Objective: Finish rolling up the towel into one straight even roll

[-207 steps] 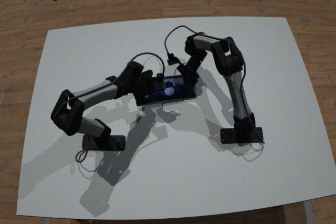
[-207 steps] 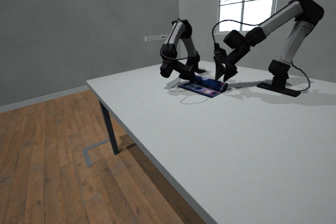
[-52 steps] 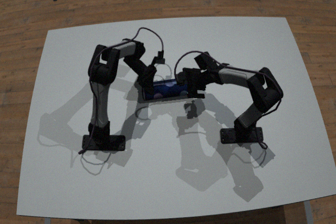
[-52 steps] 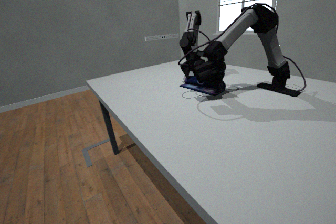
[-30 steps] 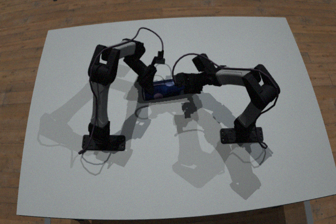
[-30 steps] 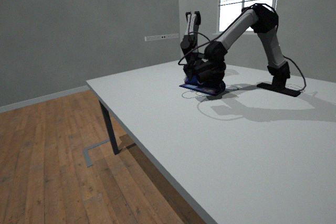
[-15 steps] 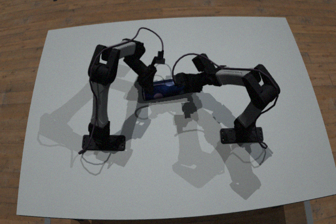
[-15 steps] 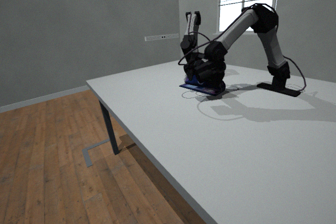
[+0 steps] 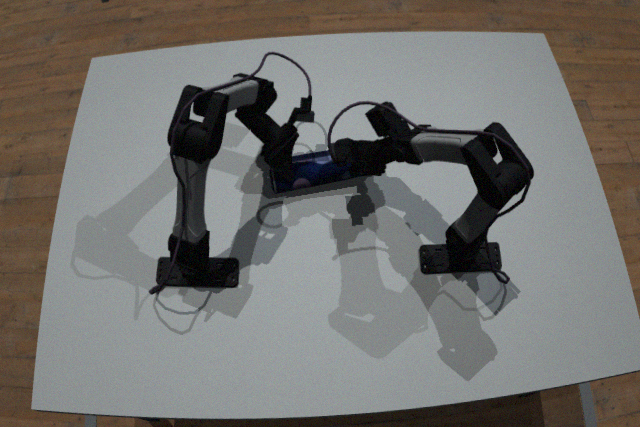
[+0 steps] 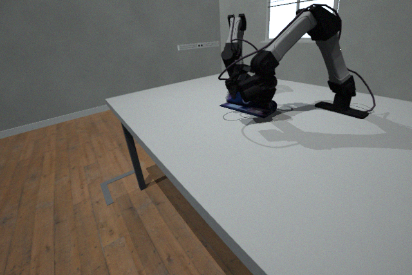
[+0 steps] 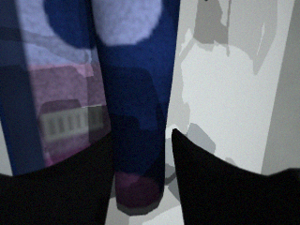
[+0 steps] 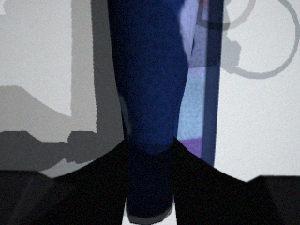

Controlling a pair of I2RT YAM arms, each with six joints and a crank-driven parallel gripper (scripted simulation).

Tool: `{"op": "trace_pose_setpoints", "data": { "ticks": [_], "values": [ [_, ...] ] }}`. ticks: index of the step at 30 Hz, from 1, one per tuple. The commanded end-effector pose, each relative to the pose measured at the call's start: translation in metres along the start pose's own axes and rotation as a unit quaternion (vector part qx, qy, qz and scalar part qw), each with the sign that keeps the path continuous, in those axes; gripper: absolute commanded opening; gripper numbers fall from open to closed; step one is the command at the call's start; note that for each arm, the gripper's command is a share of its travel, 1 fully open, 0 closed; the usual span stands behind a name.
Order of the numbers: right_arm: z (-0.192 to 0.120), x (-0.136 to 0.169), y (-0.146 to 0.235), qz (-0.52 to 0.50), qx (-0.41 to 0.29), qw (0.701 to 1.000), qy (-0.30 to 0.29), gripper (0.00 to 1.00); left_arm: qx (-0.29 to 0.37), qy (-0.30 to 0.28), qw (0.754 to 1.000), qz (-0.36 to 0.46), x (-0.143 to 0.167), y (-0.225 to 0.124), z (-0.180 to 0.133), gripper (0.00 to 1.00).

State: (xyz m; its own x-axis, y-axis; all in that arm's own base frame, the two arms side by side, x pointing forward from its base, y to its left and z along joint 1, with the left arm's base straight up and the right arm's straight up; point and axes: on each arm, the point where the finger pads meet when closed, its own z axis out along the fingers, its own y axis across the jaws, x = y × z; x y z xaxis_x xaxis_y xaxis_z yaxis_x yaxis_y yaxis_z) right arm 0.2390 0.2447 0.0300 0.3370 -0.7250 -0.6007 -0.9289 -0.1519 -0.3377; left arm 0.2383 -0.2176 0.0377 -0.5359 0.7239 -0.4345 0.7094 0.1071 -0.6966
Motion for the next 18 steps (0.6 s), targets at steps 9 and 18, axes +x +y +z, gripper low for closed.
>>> {"op": "trace_pose_setpoints", "data": {
  "ticks": [9, 18],
  "values": [
    [0.003, -0.001, -0.002, 0.002, 0.004, 1.0, -0.002, 0.32, 0.007, 0.0, 1.0, -0.003, -0.004, -0.007, -0.005, 0.82],
    [0.002, -0.001, -0.002, 0.014, -0.011, 1.0, -0.001, 0.32, 0.007, 0.0, 1.0, -0.003, -0.004, -0.007, -0.023, 0.85]
  ]
}}
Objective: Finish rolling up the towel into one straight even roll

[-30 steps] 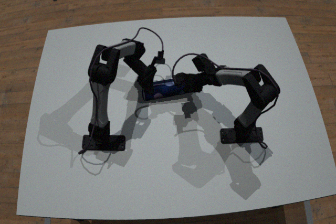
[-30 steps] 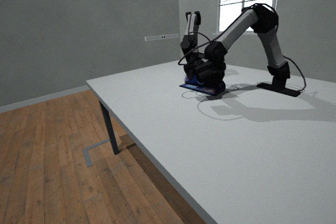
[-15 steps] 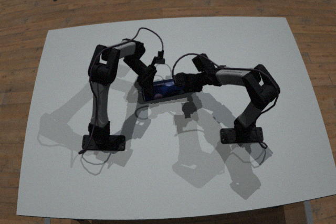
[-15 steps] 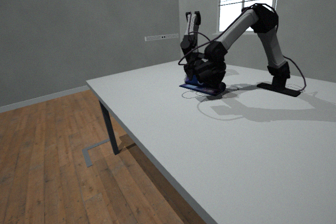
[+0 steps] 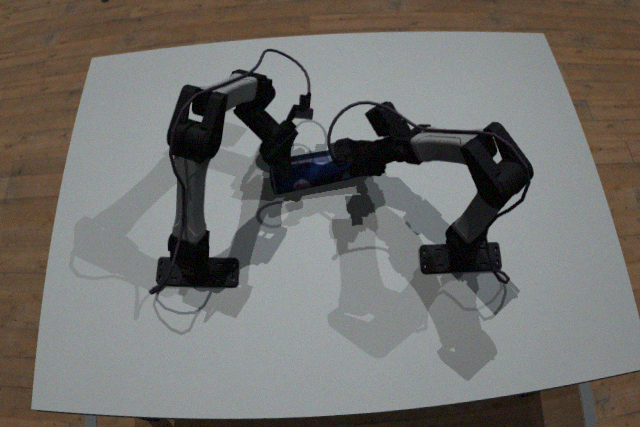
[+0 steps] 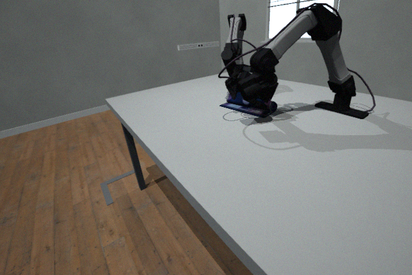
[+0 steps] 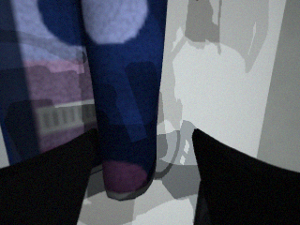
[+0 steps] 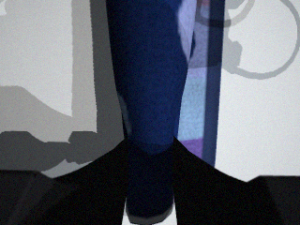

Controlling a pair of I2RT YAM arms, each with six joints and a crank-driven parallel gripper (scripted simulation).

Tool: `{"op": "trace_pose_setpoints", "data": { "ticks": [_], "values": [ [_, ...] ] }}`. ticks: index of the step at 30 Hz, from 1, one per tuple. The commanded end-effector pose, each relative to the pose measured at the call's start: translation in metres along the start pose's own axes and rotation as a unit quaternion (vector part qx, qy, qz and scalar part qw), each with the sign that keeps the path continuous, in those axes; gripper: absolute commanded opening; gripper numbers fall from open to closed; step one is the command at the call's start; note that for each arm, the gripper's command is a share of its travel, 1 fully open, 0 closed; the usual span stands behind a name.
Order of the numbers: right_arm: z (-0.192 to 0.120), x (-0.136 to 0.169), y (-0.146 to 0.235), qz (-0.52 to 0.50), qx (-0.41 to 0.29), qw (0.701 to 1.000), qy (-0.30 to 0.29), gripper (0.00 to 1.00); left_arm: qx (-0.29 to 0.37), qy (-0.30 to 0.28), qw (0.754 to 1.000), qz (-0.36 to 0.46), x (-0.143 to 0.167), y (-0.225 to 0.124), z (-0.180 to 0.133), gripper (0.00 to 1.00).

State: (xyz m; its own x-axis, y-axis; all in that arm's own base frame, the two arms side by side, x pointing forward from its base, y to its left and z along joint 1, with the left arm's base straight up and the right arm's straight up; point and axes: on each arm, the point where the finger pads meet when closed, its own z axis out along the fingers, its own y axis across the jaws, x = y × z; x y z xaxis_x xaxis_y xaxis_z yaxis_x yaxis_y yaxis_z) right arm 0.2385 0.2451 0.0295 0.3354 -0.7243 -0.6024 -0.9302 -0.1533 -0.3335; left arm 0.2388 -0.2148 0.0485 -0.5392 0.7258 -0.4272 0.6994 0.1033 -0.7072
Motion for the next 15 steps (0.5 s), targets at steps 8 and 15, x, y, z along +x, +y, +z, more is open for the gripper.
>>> {"op": "trace_pose_setpoints", "data": {
  "ticks": [8, 15],
  "values": [
    [0.001, -0.002, -0.003, 0.06, -0.067, 0.996, 0.001, 0.32, 0.0, -0.002, 1.0, 0.001, -0.001, 0.0, -0.058, 0.85],
    [0.0, -0.003, -0.004, 0.102, -0.118, 0.988, 0.003, 0.32, -0.001, -0.002, 1.0, 0.002, -0.001, 0.0, -0.066, 0.85]
  ]
}}
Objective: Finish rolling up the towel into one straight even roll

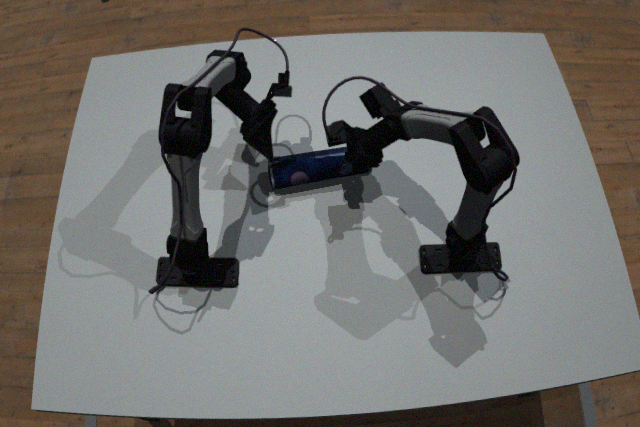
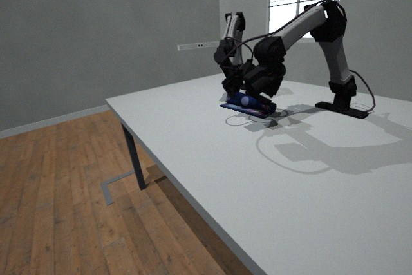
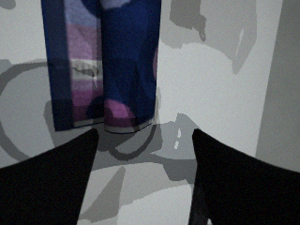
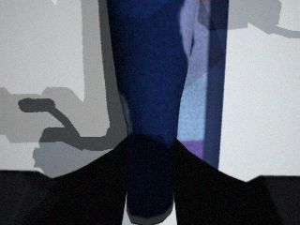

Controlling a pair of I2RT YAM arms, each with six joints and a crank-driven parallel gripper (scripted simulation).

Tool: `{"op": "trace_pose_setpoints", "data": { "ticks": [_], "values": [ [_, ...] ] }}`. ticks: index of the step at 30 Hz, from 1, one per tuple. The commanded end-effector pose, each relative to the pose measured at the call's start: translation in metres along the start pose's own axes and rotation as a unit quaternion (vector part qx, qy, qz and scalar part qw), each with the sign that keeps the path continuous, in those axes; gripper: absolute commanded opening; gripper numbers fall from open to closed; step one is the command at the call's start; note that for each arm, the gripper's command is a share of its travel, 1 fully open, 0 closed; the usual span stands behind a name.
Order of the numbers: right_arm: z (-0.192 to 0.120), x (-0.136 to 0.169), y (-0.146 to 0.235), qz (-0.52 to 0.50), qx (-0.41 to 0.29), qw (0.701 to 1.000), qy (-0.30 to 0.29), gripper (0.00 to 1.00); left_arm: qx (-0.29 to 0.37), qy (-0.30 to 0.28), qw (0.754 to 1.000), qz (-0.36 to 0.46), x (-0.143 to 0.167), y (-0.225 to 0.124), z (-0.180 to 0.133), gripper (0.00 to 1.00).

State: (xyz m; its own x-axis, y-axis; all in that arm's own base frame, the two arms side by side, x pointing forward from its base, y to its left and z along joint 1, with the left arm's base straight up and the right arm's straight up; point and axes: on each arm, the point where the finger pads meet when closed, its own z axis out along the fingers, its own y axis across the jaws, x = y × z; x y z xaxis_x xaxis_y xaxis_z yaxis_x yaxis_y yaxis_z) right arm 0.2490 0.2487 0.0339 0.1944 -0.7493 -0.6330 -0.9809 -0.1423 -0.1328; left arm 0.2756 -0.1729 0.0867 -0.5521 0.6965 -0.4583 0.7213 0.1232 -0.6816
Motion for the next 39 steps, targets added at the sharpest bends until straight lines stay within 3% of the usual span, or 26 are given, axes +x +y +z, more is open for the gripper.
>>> {"op": "trace_pose_setpoints", "data": {
  "ticks": [1, 8, 14, 16, 28, 31, 39],
  "values": [
    [0.0, 0.0, 0.008, 0.039, -0.056, 0.998, 0.002, 0.32, 0.015, 0.02, 1.0, 0.0, 0.005, -0.004, 0.001, 0.86],
    [-0.002, -0.001, 0.008, 0.107, -0.139, 0.985, 0.006, 0.32, -0.063, 0.014, 0.996, 0.06, 0.003, -0.009, 0.008, 0.89],
    [-0.003, -0.003, 0.008, 0.164, -0.208, 0.964, 0.009, 0.32, -0.173, 0.007, 0.974, 0.145, 0.0, -0.017, 0.019, 0.91],
    [-0.003, -0.003, 0.008, 0.164, -0.208, 0.964, 0.009, 0.32, -0.173, 0.007, 0.974, 0.145, 0.0, -0.017, 0.019, 0.91],
    [-0.006, -0.005, 0.007, 0.253, -0.316, 0.914, 0.014, 0.32, -0.374, -0.008, 0.877, 0.3, -0.006, -0.033, 0.038, 0.96],
    [-0.006, -0.005, 0.007, 0.266, -0.332, 0.905, 0.015, 0.32, -0.399, -0.01, 0.86, 0.319, -0.006, -0.035, 0.041, 0.97],
    [-0.006, -0.005, 0.007, 0.277, -0.345, 0.897, 0.016, 0.32, -0.407, -0.01, 0.853, 0.327, -0.007, -0.036, 0.041, 0.98]
  ]
}}
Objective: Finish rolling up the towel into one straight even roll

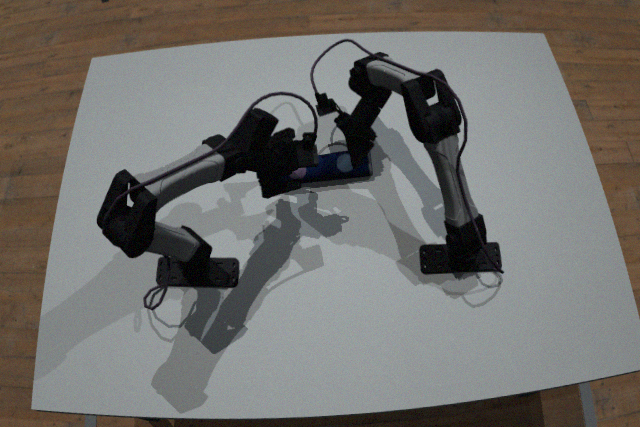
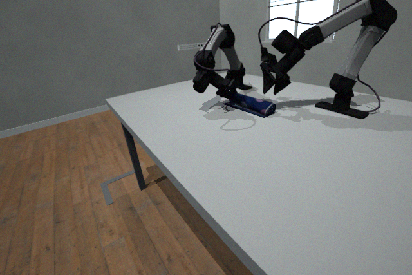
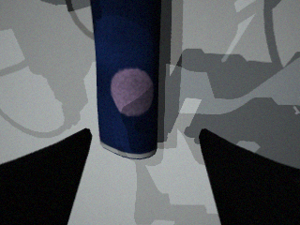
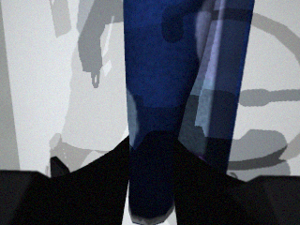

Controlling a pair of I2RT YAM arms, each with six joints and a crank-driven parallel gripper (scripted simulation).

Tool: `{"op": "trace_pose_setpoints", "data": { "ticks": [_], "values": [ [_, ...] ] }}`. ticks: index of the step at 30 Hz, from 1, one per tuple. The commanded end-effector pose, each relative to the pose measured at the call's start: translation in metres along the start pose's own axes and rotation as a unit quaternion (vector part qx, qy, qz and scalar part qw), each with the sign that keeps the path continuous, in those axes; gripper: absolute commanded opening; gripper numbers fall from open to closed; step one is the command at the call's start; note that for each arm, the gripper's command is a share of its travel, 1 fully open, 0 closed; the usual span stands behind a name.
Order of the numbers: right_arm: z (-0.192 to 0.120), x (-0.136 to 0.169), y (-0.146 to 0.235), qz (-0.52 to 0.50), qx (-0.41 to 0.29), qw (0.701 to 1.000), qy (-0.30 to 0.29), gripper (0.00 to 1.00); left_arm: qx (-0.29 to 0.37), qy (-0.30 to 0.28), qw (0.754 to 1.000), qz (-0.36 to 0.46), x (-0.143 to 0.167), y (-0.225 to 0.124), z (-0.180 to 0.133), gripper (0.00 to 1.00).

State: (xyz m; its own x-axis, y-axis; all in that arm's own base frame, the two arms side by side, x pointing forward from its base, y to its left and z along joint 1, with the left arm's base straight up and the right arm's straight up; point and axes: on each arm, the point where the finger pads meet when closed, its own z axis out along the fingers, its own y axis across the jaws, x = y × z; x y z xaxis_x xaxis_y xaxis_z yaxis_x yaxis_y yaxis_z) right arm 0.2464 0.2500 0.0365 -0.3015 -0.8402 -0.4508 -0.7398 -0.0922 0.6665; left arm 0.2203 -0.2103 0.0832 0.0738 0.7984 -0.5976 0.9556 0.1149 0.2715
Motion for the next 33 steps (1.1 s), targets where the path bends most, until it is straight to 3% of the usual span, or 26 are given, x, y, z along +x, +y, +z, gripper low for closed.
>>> {"op": "trace_pose_setpoints", "data": {
  "ticks": [1, 8, 14, 26, 33],
  "values": [
    [0.0, 0.002, 0.006, 0.011, -0.026, 1.0, 0.003, 0.32, -0.045, -0.006, 0.999, 0.004, -0.004, 0.02, 0.0, 0.98],
    [0.006, 0.007, -0.001, 0.011, -0.026, 1.0, 0.003, 0.32, -0.021, -0.018, 0.999, 0.032, 0.0, 0.042, -0.002, 0.98],
    [0.006, 0.007, -0.001, 0.011, -0.026, 1.0, 0.003, 0.32, -0.022, -0.018, 0.999, 0.032, 0.004, 0.038, 0.004, 0.98],
    [0.006, 0.007, -0.001, 0.011, -0.026, 1.0, 0.003, 0.32, -0.023, -0.017, 0.999, 0.031, 0.036, 0.017, 0.046, 0.98],
    [0.006, 0.007, -0.001, 0.011, -0.026, 1.0, 0.003, 0.32, -0.023, -0.017, 0.999, 0.031, 0.033, 0.022, 0.051, 0.98]
  ]
}}
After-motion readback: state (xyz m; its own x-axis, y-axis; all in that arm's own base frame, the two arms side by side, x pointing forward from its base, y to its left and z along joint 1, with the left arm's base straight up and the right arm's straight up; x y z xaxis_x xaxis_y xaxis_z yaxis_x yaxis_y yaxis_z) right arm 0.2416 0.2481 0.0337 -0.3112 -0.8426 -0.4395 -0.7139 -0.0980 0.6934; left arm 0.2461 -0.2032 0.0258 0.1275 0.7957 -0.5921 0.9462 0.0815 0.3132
